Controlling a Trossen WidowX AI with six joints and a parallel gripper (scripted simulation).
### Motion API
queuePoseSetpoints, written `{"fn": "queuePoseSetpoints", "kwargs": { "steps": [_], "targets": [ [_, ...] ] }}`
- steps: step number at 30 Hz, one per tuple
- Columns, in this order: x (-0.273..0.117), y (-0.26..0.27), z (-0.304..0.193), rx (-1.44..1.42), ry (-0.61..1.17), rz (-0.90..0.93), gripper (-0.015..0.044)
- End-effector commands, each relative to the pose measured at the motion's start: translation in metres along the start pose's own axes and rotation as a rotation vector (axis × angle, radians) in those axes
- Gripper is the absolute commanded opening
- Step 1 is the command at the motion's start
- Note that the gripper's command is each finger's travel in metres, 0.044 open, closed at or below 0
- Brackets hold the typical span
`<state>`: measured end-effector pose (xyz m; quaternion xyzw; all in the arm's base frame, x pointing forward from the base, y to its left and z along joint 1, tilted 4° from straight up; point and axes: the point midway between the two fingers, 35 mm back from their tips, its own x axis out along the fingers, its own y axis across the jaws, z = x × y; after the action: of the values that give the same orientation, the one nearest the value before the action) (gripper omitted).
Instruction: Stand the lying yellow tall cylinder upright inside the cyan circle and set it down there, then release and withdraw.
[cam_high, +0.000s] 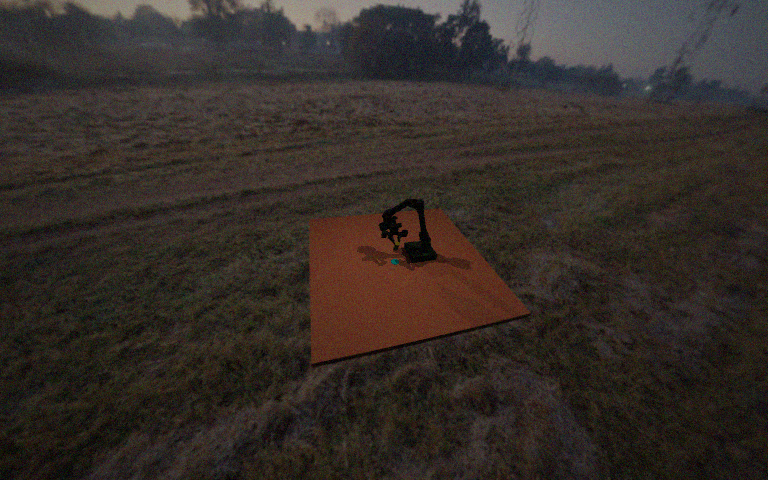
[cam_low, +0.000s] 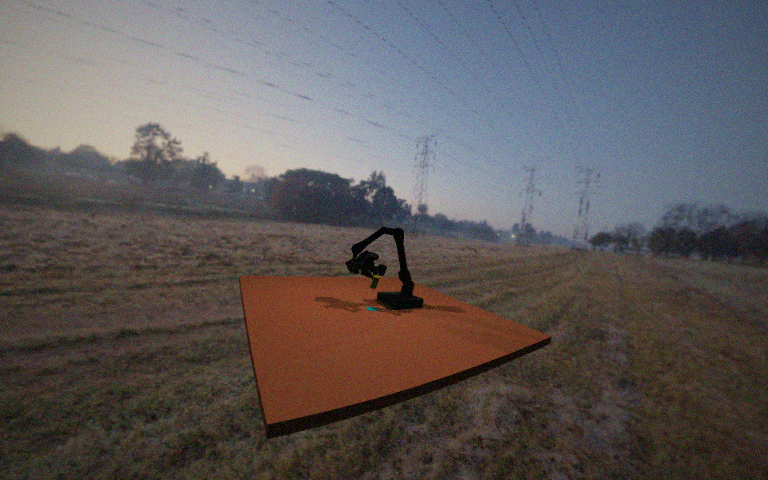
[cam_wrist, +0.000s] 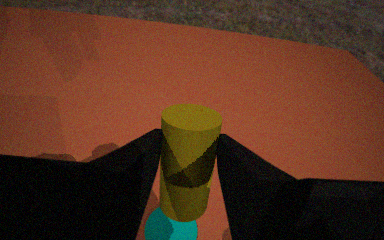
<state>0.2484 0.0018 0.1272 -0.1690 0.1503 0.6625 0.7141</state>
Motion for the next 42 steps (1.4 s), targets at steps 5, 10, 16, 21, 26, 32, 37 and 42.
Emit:
{"fn": "queuePoseSetpoints", "kwargs": {
  "steps": [5, 10, 16, 21, 26, 32, 37, 42],
  "targets": [
    [0.004, -0.001, -0.012, 0.007, -0.022, 0.007, 0.0105],
    [0.010, -0.002, -0.030, 0.014, -0.043, 0.018, 0.0105],
    [0.018, -0.002, -0.051, 0.022, -0.069, 0.030, 0.0105],
    [0.025, 0.000, -0.068, 0.029, -0.092, 0.040, 0.0105],
    [0.033, 0.003, -0.084, 0.035, -0.115, 0.048, 0.0105],
    [0.045, 0.005, -0.095, 0.033, -0.109, 0.049, 0.0105],
    [0.048, 0.005, -0.098, 0.032, -0.107, 0.050, 0.0105],
    [0.048, 0.005, -0.098, 0.032, -0.107, 0.050, 0.0105]
  ]
}}
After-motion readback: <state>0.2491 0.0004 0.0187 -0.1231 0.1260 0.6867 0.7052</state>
